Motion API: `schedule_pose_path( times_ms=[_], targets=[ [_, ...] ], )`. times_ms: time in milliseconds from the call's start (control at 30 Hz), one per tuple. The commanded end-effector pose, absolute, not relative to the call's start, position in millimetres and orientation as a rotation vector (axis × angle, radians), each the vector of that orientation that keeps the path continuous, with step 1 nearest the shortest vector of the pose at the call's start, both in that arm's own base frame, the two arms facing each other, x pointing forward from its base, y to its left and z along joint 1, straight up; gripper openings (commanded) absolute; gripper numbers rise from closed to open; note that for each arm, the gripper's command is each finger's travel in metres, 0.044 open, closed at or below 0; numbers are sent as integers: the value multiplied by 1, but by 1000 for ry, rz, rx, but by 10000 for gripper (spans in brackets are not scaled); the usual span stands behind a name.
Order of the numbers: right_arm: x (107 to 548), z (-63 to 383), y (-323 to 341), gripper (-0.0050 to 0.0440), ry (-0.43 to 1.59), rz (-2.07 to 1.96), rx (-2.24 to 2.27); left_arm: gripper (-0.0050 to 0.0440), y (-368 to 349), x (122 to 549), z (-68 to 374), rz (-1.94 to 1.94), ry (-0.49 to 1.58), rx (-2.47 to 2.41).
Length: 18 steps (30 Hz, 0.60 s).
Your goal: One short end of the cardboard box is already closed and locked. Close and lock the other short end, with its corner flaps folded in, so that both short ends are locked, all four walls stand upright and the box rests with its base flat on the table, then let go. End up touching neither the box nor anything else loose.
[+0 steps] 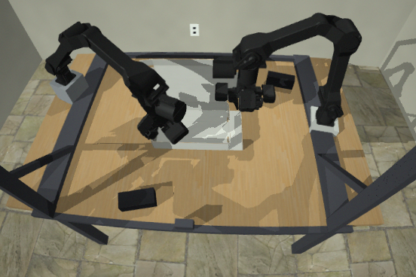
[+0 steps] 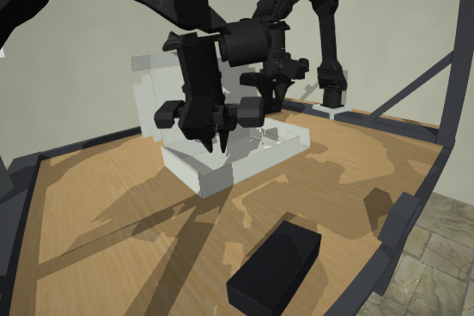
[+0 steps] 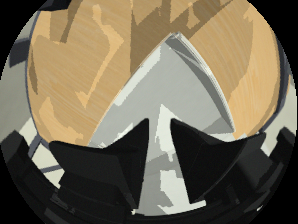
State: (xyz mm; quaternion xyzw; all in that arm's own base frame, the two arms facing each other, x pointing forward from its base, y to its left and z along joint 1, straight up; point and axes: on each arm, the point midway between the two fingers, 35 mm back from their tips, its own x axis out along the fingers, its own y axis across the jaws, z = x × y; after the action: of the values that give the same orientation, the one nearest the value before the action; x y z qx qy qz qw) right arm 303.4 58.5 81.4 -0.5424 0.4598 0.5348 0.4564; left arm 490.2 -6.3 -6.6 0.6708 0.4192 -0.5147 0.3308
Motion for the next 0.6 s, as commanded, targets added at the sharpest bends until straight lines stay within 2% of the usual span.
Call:
schedule_pose_path(
  times_ms=[0,267,567],
  targets=[
    [307,89,59,153,1109,1305,-1348,104,12,502,2,-1176,1272,1577],
    [307,89,59,153,1109,1305,-1348,104,45,502,-12,-819,1543,1241],
    [307,89,59,153,1109,1305,-1348,104,48,499,-16,-796,1571,1212]
  ],
)
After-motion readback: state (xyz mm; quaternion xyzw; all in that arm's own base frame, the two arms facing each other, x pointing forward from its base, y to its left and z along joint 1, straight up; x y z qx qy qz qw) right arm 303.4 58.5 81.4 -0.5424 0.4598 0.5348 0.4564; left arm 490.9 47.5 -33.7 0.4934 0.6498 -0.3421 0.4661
